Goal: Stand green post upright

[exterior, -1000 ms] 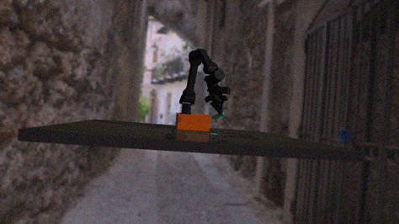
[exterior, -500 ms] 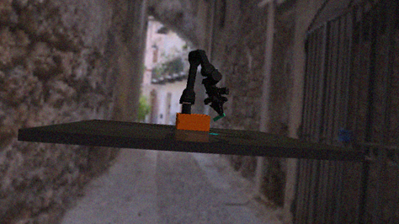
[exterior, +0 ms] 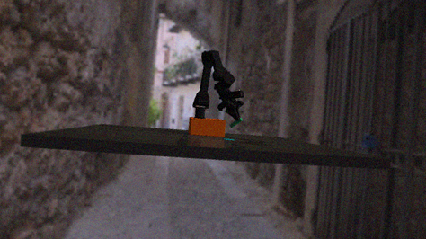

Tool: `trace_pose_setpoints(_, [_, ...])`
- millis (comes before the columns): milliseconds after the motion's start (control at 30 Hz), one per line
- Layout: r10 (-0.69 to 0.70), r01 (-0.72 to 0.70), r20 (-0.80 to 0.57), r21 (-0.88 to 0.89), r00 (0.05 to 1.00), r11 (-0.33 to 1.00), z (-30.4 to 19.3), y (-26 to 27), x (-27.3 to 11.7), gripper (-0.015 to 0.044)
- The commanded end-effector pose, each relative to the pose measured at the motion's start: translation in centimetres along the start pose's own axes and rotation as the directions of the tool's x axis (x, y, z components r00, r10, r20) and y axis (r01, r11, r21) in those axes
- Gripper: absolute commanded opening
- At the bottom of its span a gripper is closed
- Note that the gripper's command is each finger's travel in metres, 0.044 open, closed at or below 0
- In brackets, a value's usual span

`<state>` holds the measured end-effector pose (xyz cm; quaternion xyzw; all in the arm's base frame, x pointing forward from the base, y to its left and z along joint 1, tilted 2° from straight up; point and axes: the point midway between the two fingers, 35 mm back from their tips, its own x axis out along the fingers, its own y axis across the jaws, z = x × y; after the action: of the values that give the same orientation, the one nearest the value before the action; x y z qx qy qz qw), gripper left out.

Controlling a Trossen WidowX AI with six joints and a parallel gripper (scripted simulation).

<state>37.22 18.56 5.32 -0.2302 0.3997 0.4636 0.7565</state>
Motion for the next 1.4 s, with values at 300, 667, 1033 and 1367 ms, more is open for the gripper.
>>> trace_pose_setpoints(300, [0.006, -0.008, 0.093, 0.024, 0.996, 1.000, 0.0, -0.5, 0.2, 0.0023])
trace_pose_setpoints(667, [0.009, -0.015, 0.166, 0.033, 0.986, 0.999, 0.0, -0.9, 0.3, 0.0023])
trace_pose_setpoints(1033, [0.013, -0.023, 0.238, 0.038, 0.971, 0.999, -0.1, -1.1, 0.2, 0.0023])
trace_pose_setpoints(1367, [0.018, -0.030, 0.300, 0.038, 0.954, 0.999, -0.2, -1.3, 0.0, 0.0023])
